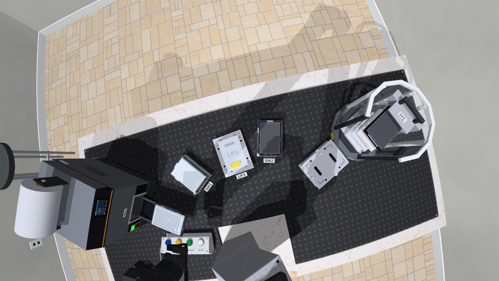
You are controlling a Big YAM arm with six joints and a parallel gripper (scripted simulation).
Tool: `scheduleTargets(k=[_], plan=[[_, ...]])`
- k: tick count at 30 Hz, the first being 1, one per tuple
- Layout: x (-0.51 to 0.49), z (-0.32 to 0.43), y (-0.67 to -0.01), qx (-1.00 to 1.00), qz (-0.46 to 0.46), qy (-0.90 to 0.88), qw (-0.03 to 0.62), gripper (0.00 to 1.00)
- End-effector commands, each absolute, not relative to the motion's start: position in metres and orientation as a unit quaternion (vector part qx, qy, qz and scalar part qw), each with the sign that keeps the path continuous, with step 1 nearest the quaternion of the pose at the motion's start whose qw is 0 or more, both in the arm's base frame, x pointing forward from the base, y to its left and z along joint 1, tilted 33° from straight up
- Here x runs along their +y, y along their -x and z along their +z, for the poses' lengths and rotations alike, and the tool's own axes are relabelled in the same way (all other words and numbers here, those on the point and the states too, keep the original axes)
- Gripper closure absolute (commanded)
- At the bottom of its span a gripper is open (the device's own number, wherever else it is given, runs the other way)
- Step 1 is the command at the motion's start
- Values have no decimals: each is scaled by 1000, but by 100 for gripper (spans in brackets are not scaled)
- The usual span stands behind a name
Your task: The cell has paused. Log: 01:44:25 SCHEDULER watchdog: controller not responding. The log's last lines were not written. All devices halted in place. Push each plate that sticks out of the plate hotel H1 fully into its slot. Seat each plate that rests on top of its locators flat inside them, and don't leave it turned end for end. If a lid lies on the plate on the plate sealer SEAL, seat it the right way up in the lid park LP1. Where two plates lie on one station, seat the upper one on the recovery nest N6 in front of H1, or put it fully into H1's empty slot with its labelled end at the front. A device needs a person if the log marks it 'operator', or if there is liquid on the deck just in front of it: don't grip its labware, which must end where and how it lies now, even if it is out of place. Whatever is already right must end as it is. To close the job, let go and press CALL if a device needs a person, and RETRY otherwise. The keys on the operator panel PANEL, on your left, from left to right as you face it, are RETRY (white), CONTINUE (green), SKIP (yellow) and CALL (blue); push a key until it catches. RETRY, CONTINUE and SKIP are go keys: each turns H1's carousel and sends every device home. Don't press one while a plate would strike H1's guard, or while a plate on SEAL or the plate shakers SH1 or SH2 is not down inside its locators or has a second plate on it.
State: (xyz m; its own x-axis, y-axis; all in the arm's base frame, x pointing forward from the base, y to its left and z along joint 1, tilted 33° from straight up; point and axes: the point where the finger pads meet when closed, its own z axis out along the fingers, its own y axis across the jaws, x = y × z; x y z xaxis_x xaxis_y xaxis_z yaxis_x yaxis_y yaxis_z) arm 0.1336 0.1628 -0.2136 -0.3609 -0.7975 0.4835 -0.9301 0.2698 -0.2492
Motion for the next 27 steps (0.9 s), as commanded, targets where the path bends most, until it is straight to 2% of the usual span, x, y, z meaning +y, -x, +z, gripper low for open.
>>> scheduleTargets(k=[1, 27], plan=[[168, -215, -121, -791, 254, -543, 121, 0], [179, -216, -118, -636, 210, -722, 171, 0]])
